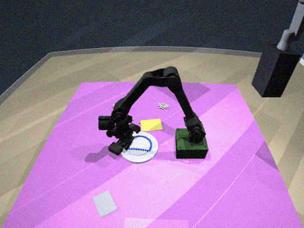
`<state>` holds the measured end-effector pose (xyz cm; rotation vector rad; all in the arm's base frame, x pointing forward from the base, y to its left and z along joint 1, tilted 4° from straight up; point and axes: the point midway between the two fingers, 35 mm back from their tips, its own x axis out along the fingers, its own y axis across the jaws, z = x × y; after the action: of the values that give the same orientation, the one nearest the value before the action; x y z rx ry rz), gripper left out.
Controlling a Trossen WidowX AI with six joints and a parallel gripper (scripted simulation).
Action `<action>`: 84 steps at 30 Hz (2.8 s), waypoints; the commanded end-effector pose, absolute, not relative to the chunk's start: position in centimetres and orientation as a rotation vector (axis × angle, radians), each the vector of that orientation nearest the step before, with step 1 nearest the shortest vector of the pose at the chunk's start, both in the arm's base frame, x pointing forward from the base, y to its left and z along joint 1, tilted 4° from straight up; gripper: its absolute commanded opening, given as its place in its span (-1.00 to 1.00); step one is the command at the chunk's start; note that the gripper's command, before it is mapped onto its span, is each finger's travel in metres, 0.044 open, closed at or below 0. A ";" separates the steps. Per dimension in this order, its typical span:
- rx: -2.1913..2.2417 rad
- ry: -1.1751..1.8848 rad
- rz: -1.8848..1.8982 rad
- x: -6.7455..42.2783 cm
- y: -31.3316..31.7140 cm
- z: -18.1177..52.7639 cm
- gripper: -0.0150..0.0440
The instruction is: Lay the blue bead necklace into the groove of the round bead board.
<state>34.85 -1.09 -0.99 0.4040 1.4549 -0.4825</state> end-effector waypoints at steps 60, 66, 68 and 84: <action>0.402 1.453 -0.480 35.2 -0.9 -0.9 0.58; 0.402 1.458 -0.483 35.1 -0.9 -0.6 1.00; 0.402 1.457 -0.487 35.1 -0.9 -0.3 1.00; 0.403 1.457 -0.488 35.1 -0.9 -0.3 1.00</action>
<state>35.08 -0.87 -0.36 0.4015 1.4590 -0.4813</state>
